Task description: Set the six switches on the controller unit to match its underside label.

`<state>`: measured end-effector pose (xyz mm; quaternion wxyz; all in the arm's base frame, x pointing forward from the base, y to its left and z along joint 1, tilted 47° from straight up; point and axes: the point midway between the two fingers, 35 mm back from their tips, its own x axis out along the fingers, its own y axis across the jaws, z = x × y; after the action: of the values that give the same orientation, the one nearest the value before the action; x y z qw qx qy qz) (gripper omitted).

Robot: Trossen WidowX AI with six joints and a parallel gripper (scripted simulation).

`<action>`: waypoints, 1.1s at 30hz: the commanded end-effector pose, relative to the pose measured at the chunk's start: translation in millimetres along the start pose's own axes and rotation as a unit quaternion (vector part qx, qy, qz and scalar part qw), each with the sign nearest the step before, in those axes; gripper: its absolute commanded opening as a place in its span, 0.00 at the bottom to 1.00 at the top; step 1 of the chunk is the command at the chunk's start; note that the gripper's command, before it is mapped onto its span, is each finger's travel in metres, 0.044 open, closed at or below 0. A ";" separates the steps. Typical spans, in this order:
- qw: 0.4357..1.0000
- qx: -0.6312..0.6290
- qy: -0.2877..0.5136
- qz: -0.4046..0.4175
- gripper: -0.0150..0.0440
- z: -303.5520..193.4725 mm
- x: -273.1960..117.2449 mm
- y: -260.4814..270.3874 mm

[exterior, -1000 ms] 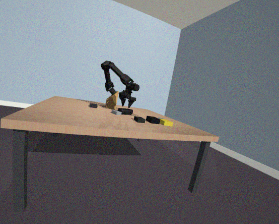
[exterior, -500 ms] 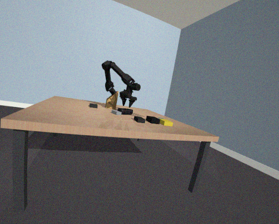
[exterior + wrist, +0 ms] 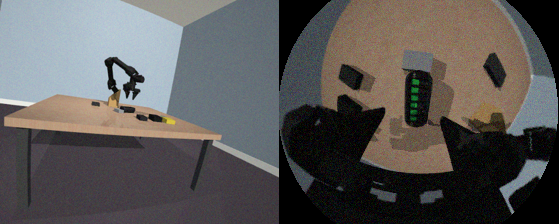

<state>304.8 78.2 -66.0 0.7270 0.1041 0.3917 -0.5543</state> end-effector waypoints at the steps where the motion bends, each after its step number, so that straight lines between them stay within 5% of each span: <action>1: 1.000 0.002 0.003 -0.006 0.91 0.4 0.0 -1.6; 16: 1.000 0.002 0.003 -0.006 0.25 0.4 0.0 -1.6; 26: 1.000 0.002 0.003 -0.006 0.25 0.4 0.0 -1.6; 33: 1.000 0.001 0.001 -0.005 0.57 0.8 0.3 -1.3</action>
<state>304.1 77.1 -65.4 0.7237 0.1033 0.3922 -0.5583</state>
